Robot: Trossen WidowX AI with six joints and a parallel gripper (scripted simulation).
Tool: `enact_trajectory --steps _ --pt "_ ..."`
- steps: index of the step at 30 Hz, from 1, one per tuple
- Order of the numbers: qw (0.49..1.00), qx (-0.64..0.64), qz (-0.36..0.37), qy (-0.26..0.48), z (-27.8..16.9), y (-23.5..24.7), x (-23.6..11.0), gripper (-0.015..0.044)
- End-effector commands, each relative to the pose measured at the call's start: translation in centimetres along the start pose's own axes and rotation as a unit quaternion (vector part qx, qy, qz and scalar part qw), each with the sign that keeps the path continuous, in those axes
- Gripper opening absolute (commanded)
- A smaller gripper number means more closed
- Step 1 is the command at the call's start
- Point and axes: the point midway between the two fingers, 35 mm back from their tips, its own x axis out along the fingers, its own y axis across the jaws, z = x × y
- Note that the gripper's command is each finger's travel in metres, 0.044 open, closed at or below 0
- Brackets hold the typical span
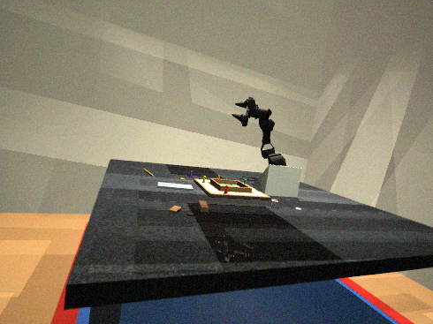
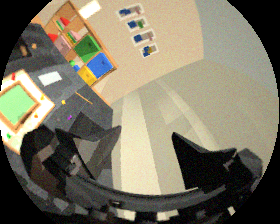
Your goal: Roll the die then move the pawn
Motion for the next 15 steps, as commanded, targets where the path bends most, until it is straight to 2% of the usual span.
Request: enact_trajectory --steps 1,5,9,15 --pt "1.0 0.002 -0.001 -0.002 0.3 0.0 0.0 0.0374" --pt "0.997 0.049 -0.006 -0.054 5.6 -0.3 0.4 0.0275" --pt "0.987 0.108 0.012 -0.119 12.1 0.6 0.3 0.0275" --pt "0.962 0.17 0.081 -0.199 20.8 4.3 -0.7 0.0275"
